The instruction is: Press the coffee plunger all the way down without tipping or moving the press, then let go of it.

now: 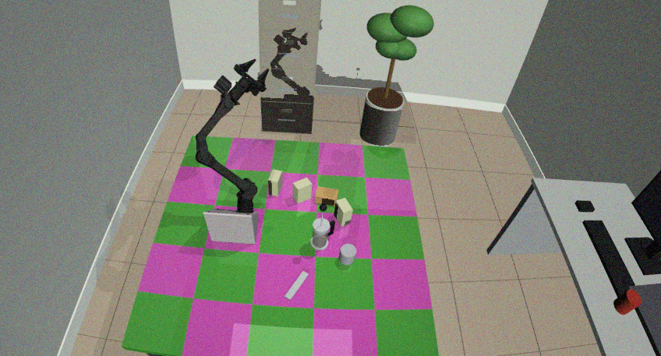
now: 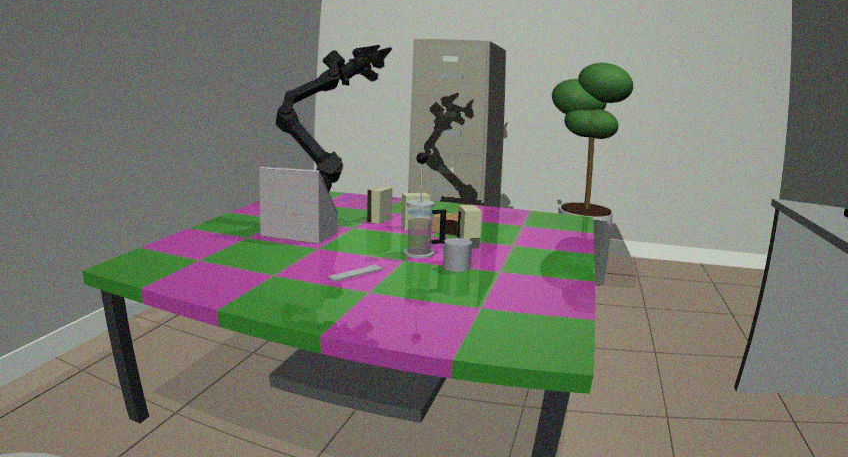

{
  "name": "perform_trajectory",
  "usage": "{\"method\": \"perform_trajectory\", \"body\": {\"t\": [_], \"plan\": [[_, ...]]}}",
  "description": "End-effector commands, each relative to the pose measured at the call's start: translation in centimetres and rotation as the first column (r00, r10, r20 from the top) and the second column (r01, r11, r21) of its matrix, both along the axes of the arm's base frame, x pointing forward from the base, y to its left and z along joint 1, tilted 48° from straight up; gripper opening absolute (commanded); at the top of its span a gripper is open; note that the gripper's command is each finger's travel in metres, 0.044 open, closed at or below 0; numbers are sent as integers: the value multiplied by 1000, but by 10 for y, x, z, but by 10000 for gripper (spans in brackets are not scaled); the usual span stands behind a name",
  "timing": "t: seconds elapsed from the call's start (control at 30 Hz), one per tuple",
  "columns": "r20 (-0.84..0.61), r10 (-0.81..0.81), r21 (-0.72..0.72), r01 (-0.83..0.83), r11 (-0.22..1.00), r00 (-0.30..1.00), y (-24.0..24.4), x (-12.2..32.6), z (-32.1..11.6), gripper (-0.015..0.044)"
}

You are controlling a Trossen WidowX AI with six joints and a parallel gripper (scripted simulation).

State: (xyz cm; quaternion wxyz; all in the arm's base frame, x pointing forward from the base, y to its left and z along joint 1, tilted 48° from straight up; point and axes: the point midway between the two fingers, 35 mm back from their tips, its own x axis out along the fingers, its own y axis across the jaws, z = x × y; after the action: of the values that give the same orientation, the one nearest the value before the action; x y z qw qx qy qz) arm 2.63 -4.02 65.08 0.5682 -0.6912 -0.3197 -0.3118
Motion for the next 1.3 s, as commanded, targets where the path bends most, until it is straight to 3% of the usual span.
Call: {"method": "perform_trajectory", "body": {"t": [0.0, 0.27, 0.5, 0.87, 1.07, 1.27], "plan": [[-101, 92, -9, -94, 996, 991, 40, 39, -11, 440], [-352, 210, 52, -205, 977, 912, 92, 141, -56, 440], [-515, 229, 136, -185, 973, 826, 93, 213, -103, 440], [-718, 464, 529, -26, 848, 519, 43, 320, -232, 440], [-629, 706, 776, 199, 599, 325, -2, 352, -323, 440], [-305, 913, 853, 504, 136, 271, -53, 351, -420, 440]]}}
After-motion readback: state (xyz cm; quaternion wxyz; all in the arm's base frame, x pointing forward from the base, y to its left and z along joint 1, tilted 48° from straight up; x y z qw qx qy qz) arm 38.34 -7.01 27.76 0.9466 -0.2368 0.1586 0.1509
